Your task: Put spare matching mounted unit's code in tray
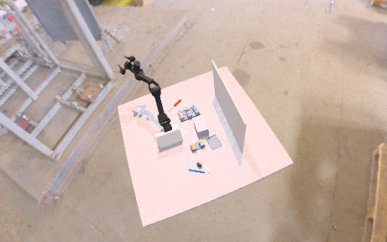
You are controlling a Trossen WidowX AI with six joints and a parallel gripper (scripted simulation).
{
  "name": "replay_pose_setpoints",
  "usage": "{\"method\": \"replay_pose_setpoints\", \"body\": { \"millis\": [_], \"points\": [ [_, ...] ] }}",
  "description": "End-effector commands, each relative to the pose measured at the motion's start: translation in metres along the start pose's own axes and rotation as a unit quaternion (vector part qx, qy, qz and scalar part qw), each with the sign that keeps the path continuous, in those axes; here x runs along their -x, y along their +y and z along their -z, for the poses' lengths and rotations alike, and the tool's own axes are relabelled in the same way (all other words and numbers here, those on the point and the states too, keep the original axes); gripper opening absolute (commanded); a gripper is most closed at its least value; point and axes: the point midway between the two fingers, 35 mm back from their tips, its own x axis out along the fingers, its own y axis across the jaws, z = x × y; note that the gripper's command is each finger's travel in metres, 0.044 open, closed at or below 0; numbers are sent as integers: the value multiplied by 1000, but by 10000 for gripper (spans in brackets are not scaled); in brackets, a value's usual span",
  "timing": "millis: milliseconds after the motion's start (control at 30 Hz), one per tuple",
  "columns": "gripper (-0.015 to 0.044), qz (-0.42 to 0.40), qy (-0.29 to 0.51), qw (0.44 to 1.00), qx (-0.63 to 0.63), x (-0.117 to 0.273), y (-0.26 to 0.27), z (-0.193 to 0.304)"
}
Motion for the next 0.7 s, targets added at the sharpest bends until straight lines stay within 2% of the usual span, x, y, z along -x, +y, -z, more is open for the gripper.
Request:
{"method": "replay_pose_setpoints", "body": {
  "millis": [0,300,533,667],
  "points": [
    [440,-8,71,997,19,9,-4,48],
    [440,-10,228,972,53,50,-32,146],
    [440,-5,384,921,58,120,-67,238],
    [440,7,456,888,60,167,-96,271]
  ]
}}
